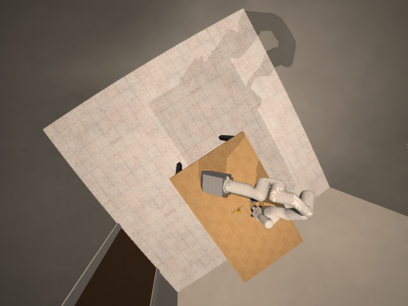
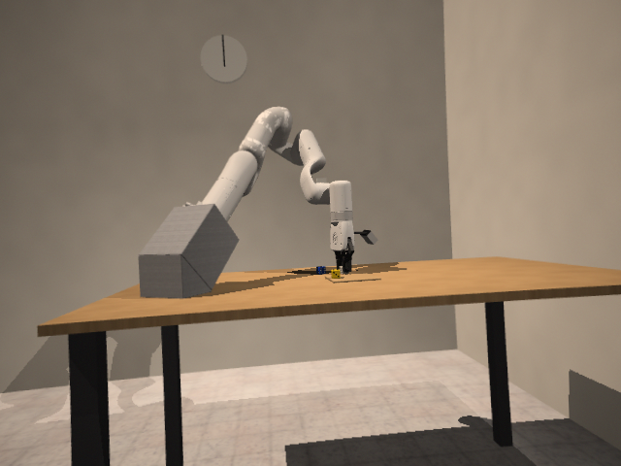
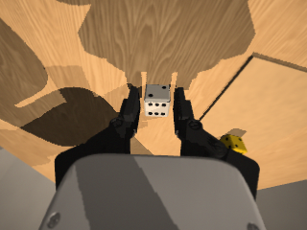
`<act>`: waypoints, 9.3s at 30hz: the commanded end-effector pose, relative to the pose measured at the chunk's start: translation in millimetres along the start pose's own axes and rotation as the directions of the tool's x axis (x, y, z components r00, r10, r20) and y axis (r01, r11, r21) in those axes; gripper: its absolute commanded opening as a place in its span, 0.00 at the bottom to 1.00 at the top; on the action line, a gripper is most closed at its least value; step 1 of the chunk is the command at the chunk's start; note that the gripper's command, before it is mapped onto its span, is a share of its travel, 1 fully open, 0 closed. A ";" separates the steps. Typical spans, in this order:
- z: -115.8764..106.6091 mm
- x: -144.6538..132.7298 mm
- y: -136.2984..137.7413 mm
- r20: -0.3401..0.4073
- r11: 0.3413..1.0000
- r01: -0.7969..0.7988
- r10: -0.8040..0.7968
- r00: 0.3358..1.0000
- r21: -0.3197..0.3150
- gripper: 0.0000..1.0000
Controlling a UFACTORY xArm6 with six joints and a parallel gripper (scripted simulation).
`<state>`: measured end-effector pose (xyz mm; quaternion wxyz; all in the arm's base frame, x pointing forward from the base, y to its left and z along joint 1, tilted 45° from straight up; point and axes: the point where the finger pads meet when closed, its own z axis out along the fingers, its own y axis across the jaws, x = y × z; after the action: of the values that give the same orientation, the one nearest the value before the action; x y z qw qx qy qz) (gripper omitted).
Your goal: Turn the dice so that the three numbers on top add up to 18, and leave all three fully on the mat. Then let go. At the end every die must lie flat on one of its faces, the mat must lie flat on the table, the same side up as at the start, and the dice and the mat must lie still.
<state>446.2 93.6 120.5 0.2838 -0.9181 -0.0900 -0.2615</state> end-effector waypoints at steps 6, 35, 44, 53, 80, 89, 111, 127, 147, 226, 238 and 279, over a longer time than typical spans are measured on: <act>4.7 1.0 0.2 -0.002 1.000 0.001 -0.001 1.000 -0.001 0.42; 4.7 1.0 0.2 -0.002 1.000 0.001 -0.001 1.000 -0.001 0.42; 4.7 1.0 0.2 -0.002 1.000 0.001 -0.001 1.000 -0.001 0.21; 4.7 1.0 0.2 -0.002 1.000 0.001 -0.001 1.000 -0.001 0.21; 1.3 1.0 0.2 -0.002 1.000 0.001 -0.001 1.000 -0.001 0.21; -50.6 0.8 0.2 -0.002 1.000 0.001 -0.001 1.000 -0.001 0.21; -95.1 -4.3 28.4 0.004 0.998 -0.067 0.067 0.998 -0.006 0.21; -99.7 -40.7 131.6 -0.003 0.946 -0.323 0.323 0.946 0.000 0.21; -82.6 -40.6 131.7 -0.002 0.946 -0.323 0.323 0.946 0.000 0.21; -0.7 -40.2 131.9 -0.002 0.946 -0.323 0.323 0.946 0.000 0.21; 0.1 -40.2 131.9 -0.002 0.946 -0.323 0.323 0.946 0.000 0.21; 0.1 -40.2 131.9 -0.002 0.946 -0.323 0.323 0.946 0.000 0.33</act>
<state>453.0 -14.8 35.9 0.3232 -0.9203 0.0616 -0.2116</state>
